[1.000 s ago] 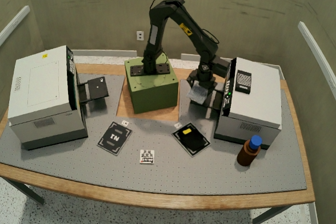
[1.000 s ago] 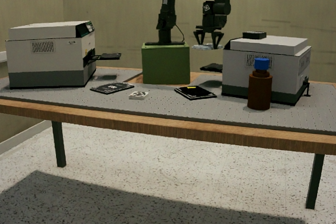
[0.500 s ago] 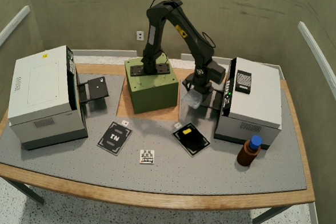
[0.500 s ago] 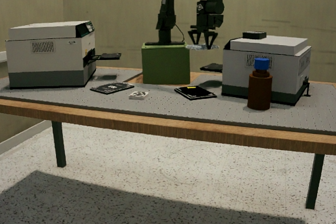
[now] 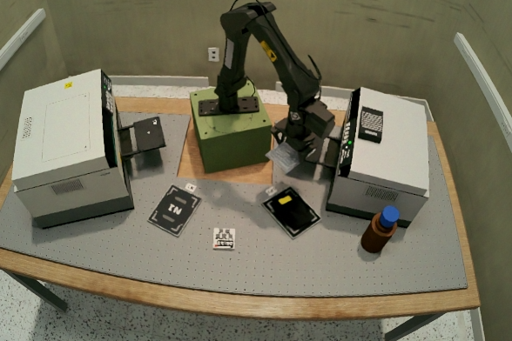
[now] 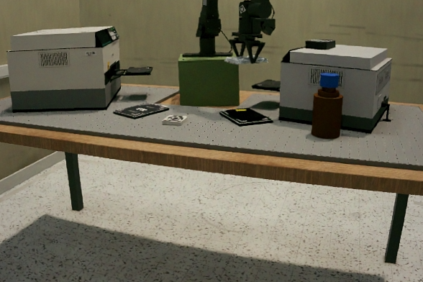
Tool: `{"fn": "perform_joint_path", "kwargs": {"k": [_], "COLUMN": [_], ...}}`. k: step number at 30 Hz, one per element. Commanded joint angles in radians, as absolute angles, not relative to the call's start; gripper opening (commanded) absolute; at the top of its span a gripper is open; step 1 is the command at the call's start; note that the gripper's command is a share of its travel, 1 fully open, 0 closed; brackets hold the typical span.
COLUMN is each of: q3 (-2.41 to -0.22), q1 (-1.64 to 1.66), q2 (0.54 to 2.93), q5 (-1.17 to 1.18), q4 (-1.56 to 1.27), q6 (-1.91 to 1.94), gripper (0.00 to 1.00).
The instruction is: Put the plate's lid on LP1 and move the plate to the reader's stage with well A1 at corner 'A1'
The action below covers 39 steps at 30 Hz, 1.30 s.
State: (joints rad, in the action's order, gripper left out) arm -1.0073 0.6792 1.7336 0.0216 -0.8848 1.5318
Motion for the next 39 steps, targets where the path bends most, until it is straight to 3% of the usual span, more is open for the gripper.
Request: {"fn": "perform_joint_path", "kwargs": {"k": [1, 39], "q3": [-1.045, -1.055], "q1": [0.665, 0.343], "q2": [1.688, 1.672], "q5": [0.008, 0.005], "q4": [-0.901, -0.921], "q6": [1.528, 1.532], "gripper": [0.86, 0.86]}}
